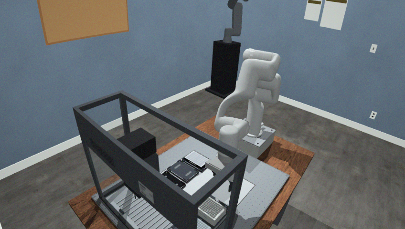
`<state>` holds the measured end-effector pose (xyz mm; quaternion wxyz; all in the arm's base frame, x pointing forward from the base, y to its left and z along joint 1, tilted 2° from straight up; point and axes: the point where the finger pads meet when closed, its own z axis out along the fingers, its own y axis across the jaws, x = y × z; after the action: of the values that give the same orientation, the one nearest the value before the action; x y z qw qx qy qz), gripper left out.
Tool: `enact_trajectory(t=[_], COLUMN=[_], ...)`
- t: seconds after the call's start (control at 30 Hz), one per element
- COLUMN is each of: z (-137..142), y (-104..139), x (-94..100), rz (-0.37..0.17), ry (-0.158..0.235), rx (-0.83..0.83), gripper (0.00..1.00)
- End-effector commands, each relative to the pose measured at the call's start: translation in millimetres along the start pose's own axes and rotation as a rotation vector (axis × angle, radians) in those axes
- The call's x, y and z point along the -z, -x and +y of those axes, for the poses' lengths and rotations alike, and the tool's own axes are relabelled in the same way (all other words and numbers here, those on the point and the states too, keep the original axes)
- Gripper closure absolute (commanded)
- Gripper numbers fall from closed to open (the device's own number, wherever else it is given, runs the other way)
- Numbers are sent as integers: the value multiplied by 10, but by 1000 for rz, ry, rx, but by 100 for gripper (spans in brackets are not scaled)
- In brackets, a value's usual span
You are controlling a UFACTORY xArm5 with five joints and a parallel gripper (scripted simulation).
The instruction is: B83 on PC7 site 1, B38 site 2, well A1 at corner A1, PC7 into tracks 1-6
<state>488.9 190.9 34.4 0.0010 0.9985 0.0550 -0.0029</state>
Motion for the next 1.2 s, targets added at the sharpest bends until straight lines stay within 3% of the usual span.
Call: enact_trajectory(t=[0.0,1.17], z=[-6,-19], y=[-14,-9], x=[89,606], rz=[11,11], ry=[25,25], rx=[0,0], gripper=[19,19])
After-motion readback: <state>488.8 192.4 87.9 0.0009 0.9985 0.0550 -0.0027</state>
